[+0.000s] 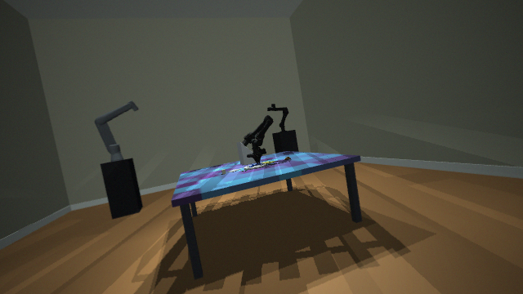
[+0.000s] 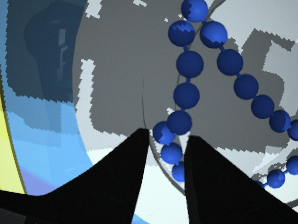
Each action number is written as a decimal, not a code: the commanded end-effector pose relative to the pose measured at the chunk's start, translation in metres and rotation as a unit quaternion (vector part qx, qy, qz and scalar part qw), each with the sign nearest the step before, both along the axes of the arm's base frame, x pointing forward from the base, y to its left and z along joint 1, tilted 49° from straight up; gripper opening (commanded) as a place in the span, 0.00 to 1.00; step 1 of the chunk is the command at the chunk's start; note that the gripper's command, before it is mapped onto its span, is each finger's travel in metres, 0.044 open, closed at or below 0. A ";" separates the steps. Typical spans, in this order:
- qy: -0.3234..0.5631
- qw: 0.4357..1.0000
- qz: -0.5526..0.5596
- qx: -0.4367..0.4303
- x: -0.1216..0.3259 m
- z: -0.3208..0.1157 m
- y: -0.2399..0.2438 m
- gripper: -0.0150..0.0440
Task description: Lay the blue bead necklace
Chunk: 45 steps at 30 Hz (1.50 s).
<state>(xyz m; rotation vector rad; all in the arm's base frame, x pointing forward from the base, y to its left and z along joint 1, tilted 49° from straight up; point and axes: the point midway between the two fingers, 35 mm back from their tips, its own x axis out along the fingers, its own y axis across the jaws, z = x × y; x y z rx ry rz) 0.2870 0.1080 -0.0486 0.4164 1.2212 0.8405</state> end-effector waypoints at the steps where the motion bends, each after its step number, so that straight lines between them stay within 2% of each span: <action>1: 0.000 1.000 0.001 0.000 0.000 0.001 0.000 0.57; 11: 0.003 1.000 0.001 0.000 -0.001 0.001 -0.001 1.00; 30: 0.001 1.000 0.003 0.001 -0.001 0.003 -0.003 1.00; 37: 0.088 0.993 -0.072 0.011 0.006 0.023 -0.027 0.69; 42: 0.090 0.993 -0.074 0.012 0.007 0.024 -0.028 0.47; 45: 0.091 0.993 -0.074 0.012 0.007 0.023 -0.027 0.46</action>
